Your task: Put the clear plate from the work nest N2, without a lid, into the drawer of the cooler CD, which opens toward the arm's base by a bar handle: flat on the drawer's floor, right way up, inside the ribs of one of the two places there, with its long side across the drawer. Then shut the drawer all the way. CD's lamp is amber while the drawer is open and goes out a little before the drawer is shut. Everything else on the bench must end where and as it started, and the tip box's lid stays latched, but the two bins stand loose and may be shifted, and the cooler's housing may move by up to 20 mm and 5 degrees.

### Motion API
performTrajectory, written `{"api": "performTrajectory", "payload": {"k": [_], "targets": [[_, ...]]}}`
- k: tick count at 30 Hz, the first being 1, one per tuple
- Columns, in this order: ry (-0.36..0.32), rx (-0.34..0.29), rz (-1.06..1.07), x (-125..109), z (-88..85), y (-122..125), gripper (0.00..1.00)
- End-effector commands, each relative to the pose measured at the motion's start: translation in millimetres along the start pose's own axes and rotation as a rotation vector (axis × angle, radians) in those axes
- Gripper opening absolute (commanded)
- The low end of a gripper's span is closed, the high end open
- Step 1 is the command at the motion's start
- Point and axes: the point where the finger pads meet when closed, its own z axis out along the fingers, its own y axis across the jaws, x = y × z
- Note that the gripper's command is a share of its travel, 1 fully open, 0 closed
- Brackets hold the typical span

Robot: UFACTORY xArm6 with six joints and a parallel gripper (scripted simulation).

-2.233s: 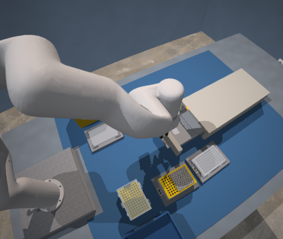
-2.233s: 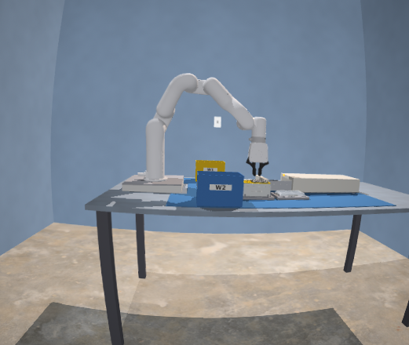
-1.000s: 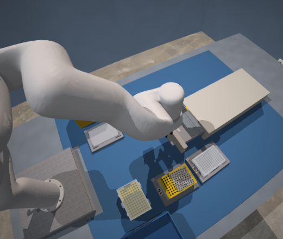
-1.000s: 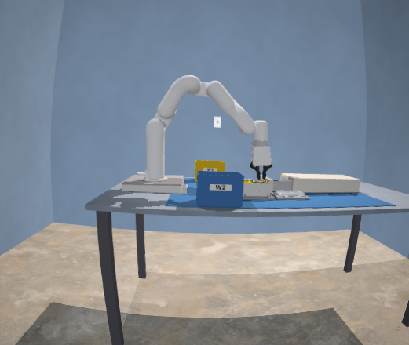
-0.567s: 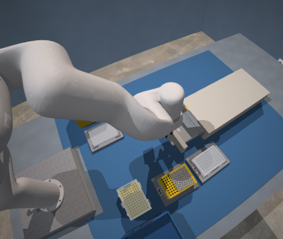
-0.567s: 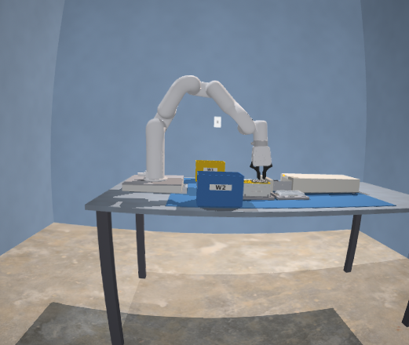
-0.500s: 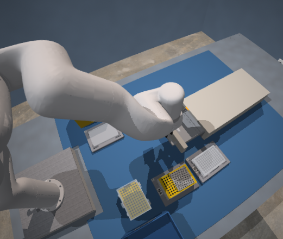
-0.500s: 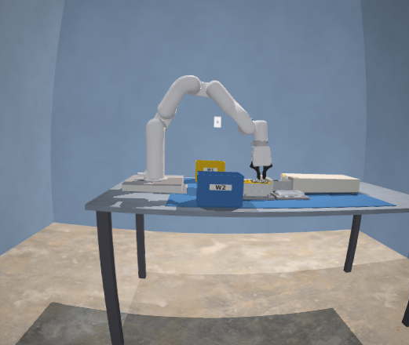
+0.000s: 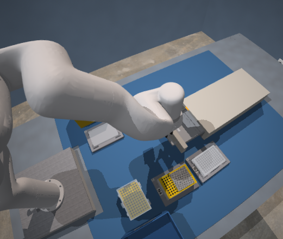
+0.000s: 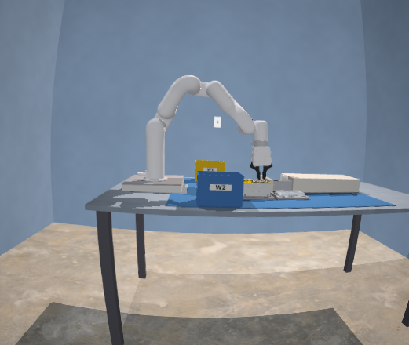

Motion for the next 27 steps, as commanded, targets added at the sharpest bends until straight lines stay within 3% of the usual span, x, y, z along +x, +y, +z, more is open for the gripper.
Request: {"api": "performTrajectory", "payload": {"k": [1,27], "targets": [[0.001,0.071,-0.001,0.7,27.8,-25.7,0.21],[0.001,0.071,-0.001,0.7,27.4,-32.3,0.21]]}}
